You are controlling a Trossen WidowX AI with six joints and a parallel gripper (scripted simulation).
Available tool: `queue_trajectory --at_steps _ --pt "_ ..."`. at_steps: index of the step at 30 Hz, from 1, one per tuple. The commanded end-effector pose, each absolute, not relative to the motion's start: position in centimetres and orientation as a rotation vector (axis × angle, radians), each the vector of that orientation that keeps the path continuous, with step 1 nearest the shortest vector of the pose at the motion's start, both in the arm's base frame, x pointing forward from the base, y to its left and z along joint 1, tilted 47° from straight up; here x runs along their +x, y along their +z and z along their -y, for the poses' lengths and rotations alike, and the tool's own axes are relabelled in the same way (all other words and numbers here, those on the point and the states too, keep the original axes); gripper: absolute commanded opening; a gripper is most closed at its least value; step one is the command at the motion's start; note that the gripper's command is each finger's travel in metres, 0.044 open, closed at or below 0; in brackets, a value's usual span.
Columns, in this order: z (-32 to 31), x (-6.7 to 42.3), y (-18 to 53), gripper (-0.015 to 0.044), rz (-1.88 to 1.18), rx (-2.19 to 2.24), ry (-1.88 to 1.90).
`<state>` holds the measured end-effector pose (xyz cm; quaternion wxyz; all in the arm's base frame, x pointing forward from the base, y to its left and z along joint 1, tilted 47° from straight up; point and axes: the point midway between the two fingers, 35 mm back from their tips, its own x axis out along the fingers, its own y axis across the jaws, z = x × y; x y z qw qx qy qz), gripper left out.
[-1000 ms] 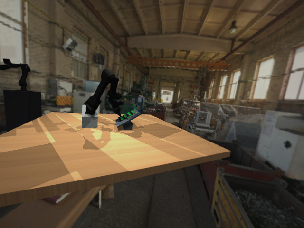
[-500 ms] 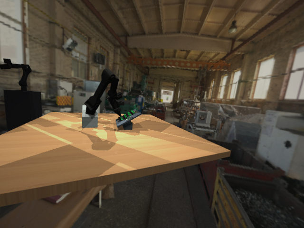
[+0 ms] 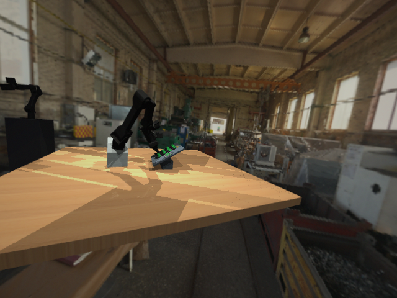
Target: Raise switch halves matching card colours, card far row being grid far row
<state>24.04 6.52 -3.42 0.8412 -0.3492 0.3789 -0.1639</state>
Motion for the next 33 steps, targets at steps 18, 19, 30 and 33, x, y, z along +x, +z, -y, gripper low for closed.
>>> queue_trajectory --at_steps 18,19,30,33 --pt "-9.8 19.5 -0.4 0.0000 -0.785 -0.747 -0.333" --pt "-9.8 19.5 -0.4 0.0000 -0.785 -0.747 -0.333" --pt "-7.1 18.5 0.1 0.0000 -0.785 -0.748 -0.329" --pt "-6.0 19.8 -1.0 0.0000 -0.771 -0.749 -0.321"
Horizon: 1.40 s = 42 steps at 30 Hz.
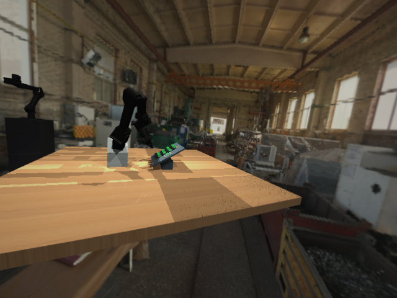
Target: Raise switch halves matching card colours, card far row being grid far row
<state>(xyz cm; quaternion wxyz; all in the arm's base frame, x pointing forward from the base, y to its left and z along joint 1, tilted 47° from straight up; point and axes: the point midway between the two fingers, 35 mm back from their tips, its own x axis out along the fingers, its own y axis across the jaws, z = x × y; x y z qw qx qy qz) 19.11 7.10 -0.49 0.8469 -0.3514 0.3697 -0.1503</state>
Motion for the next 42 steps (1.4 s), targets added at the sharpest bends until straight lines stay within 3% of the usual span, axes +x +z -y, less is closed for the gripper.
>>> queue_trajectory --at_steps 1,42 --pt "-5.6 20.2 -1.3 0.0000 -0.765 -0.751 -0.322" --pt "-4.0 22.1 -2.6 0.0000 -0.758 -0.753 -0.325"
